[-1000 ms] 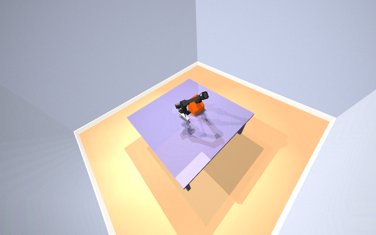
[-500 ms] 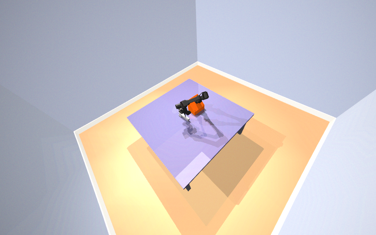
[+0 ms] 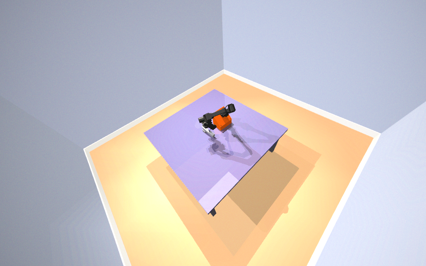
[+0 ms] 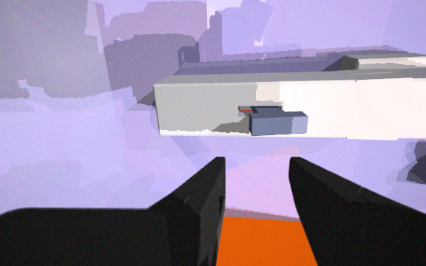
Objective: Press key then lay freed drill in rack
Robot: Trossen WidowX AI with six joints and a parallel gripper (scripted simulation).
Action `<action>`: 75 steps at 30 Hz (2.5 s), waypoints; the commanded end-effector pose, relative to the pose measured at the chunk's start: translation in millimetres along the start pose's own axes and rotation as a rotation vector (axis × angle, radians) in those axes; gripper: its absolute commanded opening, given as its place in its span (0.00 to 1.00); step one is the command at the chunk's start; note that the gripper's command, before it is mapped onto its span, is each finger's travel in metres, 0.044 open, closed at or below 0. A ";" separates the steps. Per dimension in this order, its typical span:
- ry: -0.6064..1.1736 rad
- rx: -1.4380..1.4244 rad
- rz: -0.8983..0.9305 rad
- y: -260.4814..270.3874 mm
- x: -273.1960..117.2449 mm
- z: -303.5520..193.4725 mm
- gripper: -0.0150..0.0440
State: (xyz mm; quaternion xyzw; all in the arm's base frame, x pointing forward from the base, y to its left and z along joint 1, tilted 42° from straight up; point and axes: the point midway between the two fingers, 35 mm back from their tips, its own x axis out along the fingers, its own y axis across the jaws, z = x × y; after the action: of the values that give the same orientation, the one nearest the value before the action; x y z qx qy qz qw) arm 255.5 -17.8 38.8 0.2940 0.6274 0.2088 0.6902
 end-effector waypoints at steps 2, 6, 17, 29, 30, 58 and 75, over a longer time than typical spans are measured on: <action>-0.022 -0.012 -0.008 -1.3 -48.0 7.8 0.70; -0.035 -0.022 -0.010 -2.3 -39.1 8.7 0.88; -0.024 -0.878 -0.036 -95.7 1.1 22.3 1.00; -0.008 -1.563 -0.031 -162.6 43.2 9.9 1.00; -0.008 -1.583 -0.030 -164.4 44.6 9.2 1.00; -0.008 -1.585 -0.031 -163.5 50.3 9.7 1.00; -0.009 -1.585 -0.030 -156.5 77.8 10.9 1.00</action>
State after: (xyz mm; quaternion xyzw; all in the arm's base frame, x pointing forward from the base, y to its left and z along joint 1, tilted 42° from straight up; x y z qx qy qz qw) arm 264.4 -90.5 -119.9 -0.2975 0.2925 0.5818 0.6982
